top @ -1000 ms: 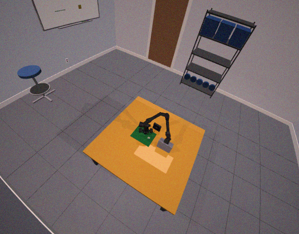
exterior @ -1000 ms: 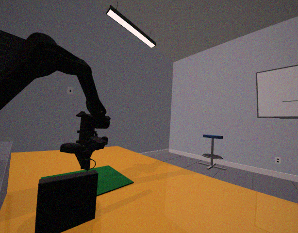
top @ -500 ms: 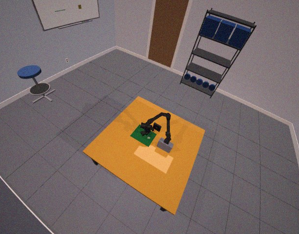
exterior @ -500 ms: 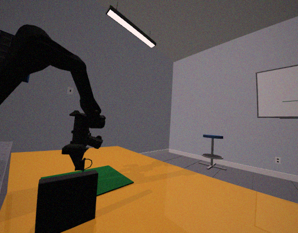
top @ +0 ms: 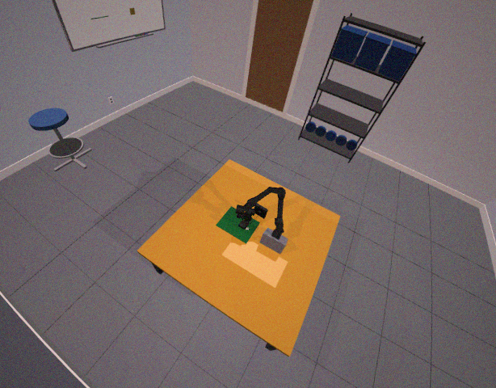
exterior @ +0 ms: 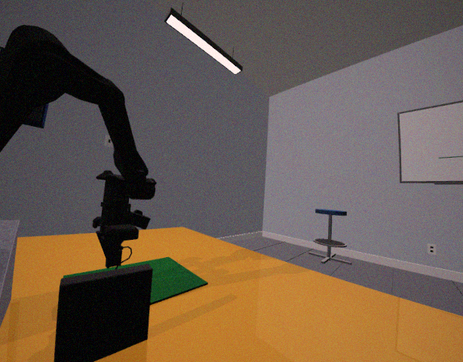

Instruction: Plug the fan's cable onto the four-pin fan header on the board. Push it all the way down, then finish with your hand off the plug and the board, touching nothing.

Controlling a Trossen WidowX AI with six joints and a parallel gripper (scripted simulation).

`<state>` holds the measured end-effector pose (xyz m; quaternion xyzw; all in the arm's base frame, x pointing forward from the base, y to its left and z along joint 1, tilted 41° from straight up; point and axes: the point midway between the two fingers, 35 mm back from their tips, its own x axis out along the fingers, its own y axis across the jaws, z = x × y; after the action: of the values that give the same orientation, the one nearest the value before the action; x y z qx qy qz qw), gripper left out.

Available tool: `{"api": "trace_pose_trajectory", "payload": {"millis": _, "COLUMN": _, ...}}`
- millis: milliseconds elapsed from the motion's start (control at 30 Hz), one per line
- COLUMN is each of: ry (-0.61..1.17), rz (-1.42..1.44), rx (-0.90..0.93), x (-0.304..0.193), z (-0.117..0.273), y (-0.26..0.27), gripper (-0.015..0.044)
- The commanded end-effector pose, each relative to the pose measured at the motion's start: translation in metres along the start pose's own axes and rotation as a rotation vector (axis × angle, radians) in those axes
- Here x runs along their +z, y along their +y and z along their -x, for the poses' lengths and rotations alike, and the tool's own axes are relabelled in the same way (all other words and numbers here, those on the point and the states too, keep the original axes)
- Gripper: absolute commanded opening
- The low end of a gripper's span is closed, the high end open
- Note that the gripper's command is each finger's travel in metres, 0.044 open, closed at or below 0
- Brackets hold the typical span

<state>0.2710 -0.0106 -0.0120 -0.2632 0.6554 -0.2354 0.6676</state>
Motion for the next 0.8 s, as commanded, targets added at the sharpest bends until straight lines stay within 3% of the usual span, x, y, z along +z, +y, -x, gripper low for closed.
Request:
{"api": "trace_pose_trajectory", "payload": {"millis": 0, "ry": 0.003, "rz": 0.144, "rx": 0.004, "x": -0.008, "z": -0.001, "y": 0.000, "gripper": 0.0000}}
{"api": "trace_pose_trajectory", "payload": {"millis": 233, "ry": 0.003, "rz": 0.337, "rx": 0.004, "x": -0.017, "z": -0.003, "y": 0.000, "gripper": 0.0000}}
{"api": "trace_pose_trajectory", "payload": {"millis": 767, "ry": 0.004, "rz": 0.350, "rx": 0.004, "x": -0.024, "z": -0.001, "y": -0.001, "gripper": 0.0000}}
